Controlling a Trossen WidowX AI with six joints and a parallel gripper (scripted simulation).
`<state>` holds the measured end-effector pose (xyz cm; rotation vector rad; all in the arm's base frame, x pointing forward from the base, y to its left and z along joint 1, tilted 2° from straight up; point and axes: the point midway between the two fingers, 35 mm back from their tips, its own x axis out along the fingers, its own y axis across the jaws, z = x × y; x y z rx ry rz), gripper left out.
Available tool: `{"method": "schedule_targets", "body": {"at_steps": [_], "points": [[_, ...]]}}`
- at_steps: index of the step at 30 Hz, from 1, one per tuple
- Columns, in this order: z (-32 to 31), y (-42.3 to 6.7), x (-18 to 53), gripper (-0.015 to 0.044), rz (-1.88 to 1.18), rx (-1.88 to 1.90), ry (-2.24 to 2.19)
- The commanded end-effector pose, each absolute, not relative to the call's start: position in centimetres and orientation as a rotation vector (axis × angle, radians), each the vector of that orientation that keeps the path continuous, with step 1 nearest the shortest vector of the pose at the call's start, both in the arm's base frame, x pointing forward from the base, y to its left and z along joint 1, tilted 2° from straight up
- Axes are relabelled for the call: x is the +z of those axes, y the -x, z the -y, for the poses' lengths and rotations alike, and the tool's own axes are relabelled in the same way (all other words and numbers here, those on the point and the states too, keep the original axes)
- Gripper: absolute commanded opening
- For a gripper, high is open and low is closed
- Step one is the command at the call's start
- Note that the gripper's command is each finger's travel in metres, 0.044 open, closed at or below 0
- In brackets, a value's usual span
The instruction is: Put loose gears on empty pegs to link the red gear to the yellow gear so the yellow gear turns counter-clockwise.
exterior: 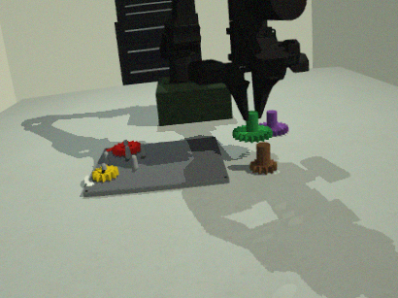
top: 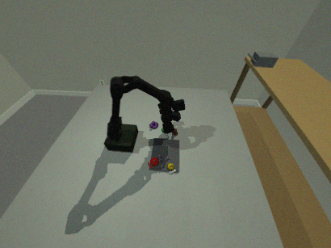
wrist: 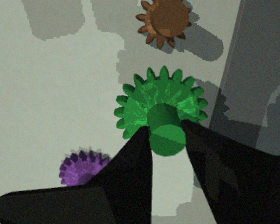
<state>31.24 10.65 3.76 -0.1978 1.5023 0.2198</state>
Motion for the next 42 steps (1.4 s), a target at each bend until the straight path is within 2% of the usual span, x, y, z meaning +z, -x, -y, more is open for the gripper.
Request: {"method": "schedule_targets", "body": {"at_steps": [1, 42], "points": [[-10.7, -31.5, 4.8, 0.0, -1.495, 0.223, 0.195], [-9.9, -30.8, 14.9, 0.0, -1.495, 0.223, 0.196]]}}
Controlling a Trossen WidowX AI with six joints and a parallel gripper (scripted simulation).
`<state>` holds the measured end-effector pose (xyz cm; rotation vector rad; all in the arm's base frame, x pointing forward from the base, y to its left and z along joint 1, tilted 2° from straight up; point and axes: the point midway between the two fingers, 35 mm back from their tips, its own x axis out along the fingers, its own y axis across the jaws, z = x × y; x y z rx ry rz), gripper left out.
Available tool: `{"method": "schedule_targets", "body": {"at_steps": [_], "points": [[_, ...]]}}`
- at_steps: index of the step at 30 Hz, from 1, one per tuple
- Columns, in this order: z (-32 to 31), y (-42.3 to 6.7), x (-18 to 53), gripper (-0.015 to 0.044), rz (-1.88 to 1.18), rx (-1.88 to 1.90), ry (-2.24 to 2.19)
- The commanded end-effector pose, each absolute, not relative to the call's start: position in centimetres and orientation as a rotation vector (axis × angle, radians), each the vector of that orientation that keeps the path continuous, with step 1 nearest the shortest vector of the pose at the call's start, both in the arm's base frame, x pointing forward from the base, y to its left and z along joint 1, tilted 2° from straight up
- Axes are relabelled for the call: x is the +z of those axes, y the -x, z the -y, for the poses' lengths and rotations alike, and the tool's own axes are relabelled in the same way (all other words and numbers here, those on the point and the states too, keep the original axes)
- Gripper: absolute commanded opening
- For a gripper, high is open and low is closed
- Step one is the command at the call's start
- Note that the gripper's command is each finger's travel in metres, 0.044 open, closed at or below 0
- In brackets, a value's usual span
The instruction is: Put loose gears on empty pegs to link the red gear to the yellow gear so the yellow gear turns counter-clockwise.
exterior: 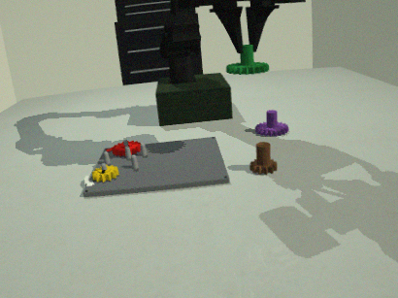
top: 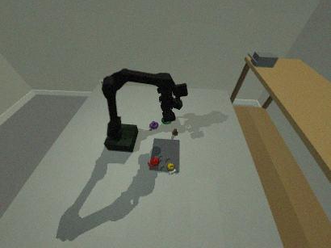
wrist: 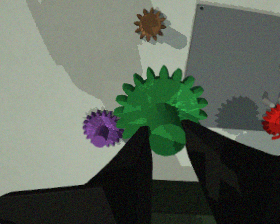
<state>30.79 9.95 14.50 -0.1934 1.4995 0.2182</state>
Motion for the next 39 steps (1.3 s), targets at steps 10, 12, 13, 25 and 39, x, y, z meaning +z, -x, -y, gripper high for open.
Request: {"method": "schedule_targets", "body": {"at_steps": [10, 12, 13, 25, 39], "points": [[-7.8, -31.7, 14.1, 0.0, -1.497, 0.218, 0.196], [-7.4, -31.8, 13.9, 0.0, -1.498, 0.215, 0.195], [-7.1, -31.9, 13.8, 0.0, -1.498, 0.214, 0.194], [-4.3, -32.6, 12.7, 0.0, -1.499, 0.21, 0.196], [-0.9, -33.2, 11.5, 0.0, -1.499, 0.209, 0.2]]}}
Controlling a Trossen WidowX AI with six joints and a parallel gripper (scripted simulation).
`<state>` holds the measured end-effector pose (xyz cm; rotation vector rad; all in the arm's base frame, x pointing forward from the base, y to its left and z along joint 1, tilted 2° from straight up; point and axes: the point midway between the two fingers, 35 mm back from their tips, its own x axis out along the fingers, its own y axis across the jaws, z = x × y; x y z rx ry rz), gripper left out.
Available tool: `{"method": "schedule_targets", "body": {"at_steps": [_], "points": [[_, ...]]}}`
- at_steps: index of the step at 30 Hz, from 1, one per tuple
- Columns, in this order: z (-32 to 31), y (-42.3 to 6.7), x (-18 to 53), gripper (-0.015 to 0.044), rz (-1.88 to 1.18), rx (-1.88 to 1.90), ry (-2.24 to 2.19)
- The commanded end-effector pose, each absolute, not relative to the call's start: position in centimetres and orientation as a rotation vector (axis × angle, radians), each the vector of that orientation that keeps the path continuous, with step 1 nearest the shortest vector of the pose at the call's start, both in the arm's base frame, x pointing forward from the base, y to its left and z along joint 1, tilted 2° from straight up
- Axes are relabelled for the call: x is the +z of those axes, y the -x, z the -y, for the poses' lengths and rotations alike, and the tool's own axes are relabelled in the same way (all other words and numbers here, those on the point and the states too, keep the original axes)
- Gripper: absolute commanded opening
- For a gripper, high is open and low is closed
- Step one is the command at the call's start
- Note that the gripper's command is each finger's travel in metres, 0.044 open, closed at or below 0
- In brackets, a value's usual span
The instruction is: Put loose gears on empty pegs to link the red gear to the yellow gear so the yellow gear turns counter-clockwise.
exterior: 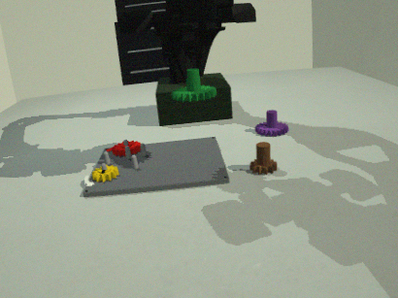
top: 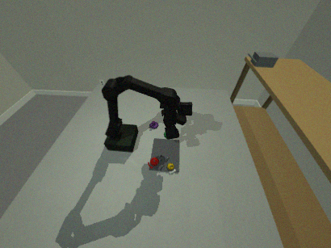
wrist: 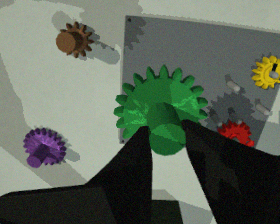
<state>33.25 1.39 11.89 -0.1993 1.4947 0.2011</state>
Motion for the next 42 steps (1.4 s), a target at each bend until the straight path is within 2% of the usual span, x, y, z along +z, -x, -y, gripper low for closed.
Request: {"method": "schedule_targets", "body": {"at_steps": [1, 42], "points": [[-0.7, -33.2, 11.4, 0.0, -1.499, 0.209, 0.2], [9.4, -32.3, 7.8, 0.0, -1.503, 0.199, 0.21]]}}
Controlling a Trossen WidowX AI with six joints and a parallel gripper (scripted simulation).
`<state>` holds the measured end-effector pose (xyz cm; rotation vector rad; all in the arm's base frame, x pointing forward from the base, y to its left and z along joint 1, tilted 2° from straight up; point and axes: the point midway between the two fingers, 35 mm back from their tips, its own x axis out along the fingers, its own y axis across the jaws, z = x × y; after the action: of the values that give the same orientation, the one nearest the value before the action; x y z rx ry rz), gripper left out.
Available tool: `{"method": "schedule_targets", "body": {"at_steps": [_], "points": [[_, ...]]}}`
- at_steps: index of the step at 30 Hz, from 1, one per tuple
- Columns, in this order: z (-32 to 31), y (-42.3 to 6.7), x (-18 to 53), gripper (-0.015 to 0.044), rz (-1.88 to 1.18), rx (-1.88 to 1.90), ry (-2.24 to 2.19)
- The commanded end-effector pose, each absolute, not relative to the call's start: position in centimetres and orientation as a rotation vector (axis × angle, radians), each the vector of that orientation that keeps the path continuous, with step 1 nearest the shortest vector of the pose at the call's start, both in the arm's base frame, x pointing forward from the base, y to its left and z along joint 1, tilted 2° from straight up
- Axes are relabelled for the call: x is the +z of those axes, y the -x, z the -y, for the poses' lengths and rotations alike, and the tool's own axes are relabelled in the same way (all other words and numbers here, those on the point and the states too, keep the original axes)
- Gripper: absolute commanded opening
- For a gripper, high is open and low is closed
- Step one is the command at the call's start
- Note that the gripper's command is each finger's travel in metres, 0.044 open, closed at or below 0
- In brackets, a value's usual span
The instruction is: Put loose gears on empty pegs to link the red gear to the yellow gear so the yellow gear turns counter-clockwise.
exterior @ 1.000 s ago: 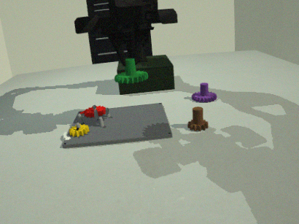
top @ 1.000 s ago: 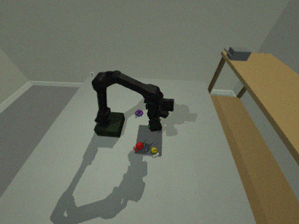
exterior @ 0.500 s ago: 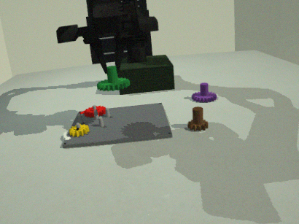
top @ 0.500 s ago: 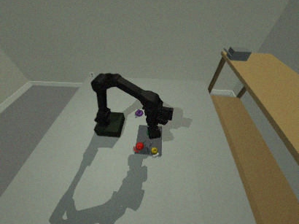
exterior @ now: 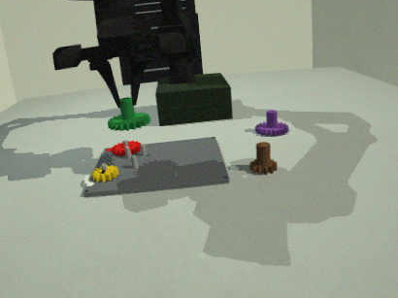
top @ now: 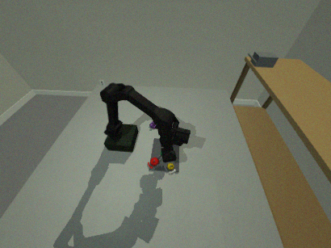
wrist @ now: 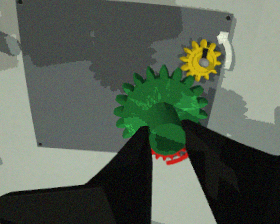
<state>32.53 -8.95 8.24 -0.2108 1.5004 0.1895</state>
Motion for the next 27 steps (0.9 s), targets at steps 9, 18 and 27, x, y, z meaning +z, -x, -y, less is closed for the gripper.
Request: {"method": "schedule_targets", "body": {"at_steps": [9, 18, 27], "points": [[11.4, -31.7, 7.0, 0.0, -1.502, 0.201, 0.213], [13.5, -30.9, 6.2, 0.0, -1.5, 0.203, 0.215], [14.2, -30.6, 6.1, 0.0, -1.5, 0.204, 0.216]]}}
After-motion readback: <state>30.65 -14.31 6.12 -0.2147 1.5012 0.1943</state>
